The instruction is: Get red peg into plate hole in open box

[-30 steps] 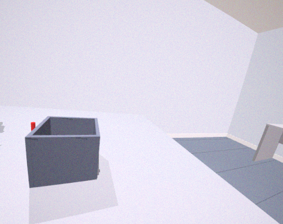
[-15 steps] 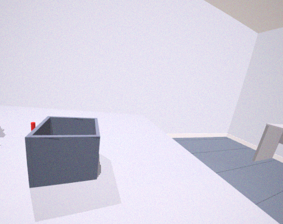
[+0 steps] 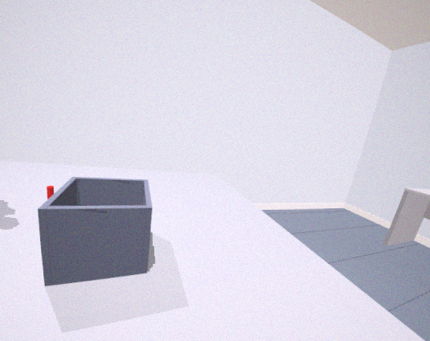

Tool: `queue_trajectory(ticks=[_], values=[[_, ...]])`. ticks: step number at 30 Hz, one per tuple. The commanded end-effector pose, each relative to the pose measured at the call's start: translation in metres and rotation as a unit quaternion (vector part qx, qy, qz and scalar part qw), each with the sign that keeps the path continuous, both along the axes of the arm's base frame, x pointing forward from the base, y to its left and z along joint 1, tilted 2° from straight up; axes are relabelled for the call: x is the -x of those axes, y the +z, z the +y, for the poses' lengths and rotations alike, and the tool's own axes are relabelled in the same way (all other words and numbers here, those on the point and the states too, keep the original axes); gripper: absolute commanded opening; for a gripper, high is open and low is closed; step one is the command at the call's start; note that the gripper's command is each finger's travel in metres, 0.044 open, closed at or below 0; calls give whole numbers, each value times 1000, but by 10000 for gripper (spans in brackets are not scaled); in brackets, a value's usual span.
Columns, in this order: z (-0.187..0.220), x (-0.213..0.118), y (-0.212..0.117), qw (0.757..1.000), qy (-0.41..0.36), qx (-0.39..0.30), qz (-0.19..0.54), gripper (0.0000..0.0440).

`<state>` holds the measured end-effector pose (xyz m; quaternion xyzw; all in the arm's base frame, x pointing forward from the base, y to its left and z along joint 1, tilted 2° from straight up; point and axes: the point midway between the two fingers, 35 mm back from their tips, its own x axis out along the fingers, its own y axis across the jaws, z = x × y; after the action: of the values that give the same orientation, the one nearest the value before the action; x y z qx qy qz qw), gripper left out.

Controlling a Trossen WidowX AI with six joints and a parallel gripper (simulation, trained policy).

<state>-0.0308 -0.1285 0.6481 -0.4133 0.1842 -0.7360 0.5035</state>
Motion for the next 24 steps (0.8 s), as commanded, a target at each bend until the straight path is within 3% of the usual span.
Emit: queue_trajectory(ticks=[1, 7, 24], values=[[-9, -19, -6, 999, 38, -9, -1, 440], [-19, -46, -20, 995, 100, -31, -7, 440], [-35, -83, -75, 978, 172, -121, 11, 440]])
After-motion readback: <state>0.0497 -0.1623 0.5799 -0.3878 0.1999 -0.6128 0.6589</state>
